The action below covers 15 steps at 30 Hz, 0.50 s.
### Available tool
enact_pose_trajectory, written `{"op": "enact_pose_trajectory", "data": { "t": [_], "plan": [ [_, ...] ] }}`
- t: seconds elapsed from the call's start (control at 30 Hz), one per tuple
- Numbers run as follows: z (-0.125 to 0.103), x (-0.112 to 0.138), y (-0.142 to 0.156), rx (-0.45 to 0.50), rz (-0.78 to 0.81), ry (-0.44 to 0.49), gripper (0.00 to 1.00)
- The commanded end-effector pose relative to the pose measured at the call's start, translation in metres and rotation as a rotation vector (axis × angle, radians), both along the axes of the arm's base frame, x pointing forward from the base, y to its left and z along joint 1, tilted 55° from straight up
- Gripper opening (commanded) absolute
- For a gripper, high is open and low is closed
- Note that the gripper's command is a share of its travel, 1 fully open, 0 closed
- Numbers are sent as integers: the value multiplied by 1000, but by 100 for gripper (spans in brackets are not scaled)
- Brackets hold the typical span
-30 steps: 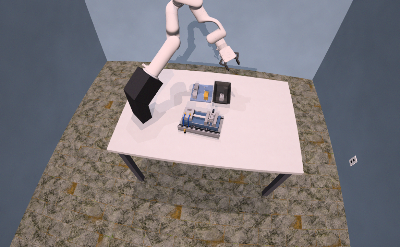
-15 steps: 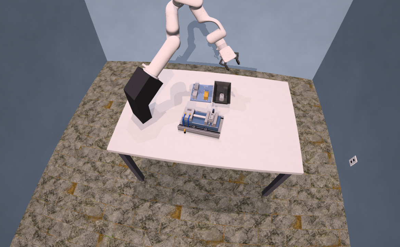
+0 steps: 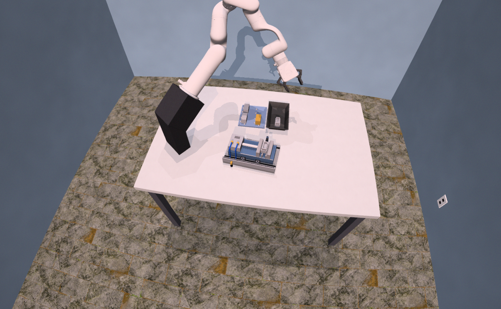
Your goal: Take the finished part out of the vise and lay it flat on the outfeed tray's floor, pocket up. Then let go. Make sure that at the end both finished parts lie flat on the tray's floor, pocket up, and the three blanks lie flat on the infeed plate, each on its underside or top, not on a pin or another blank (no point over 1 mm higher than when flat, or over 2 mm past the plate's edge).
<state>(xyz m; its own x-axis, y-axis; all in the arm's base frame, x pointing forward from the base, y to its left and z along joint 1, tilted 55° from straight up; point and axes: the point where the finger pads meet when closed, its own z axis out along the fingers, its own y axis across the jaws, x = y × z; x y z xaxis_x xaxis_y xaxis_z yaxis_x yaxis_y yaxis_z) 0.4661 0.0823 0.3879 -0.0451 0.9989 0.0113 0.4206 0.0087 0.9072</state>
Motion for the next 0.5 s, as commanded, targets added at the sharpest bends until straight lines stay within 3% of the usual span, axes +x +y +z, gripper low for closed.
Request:
{"op": "enact_pose_trajectory", "data": {
  "t": [0.0, 0.1, 0.17, 0.27, 0.33, 0.47],
  "plan": [
    [-15, 32, -10, 49, 46, 21, 100],
    [-15, 32, -10, 49, 46, 21, 100],
    [-33, 52, -22, 90, 77, 50, 100],
    [-36, 54, -24, 94, 80, 53, 100],
    [-49, 64, -33, 120, 98, 73, 100],
    [-49, 64, -33, 120, 98, 73, 100]
  ]
}}
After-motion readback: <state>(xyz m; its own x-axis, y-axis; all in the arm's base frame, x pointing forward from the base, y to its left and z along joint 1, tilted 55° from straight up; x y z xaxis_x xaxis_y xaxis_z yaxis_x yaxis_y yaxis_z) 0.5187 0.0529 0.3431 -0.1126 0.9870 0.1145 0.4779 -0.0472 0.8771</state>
